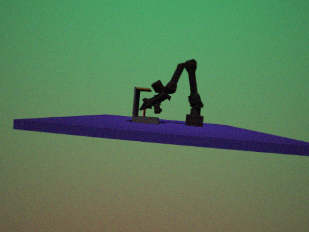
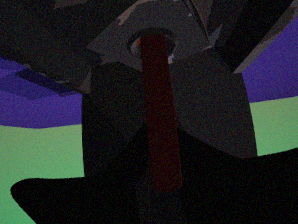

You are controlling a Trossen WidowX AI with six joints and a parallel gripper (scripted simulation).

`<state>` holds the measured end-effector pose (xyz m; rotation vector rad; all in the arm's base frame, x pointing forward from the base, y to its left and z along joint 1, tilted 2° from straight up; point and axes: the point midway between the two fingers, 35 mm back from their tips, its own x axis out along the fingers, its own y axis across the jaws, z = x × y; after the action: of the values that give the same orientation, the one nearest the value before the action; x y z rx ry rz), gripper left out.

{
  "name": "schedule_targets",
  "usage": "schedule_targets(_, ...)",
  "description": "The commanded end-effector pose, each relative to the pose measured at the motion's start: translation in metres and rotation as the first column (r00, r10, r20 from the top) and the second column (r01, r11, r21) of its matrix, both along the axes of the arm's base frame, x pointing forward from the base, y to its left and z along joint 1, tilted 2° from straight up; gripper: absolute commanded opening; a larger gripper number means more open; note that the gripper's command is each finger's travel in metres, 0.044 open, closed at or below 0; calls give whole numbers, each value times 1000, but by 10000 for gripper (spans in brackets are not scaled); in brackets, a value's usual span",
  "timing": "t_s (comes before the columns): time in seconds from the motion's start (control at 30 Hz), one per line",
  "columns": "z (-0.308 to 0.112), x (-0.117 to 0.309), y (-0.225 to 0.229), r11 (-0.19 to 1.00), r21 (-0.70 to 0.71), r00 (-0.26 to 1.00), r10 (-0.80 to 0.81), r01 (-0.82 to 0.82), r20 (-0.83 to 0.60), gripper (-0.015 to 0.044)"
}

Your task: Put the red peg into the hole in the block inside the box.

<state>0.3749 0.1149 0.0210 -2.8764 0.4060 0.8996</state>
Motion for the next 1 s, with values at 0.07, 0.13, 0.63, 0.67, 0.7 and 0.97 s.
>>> schedule_targets(0.07,-11,-1,0,1000,-7,1000,4,-4,-13,0)
schedule_targets(0.13,-12,-1,0,1000,-7,1000,4,-4,-13,0)
schedule_targets(0.63,-15,-1,0,1000,-7,1000,4,-4,-13,0)
schedule_targets(0.67,-15,-1,0,1000,-7,1000,4,-4,-13,0)
schedule_targets(0.7,-15,-1,0,1000,-7,1000,4,-4,-13,0)
schedule_targets(0.97,-18,-1,0,1000,-7,1000,4,-4,-13,0)
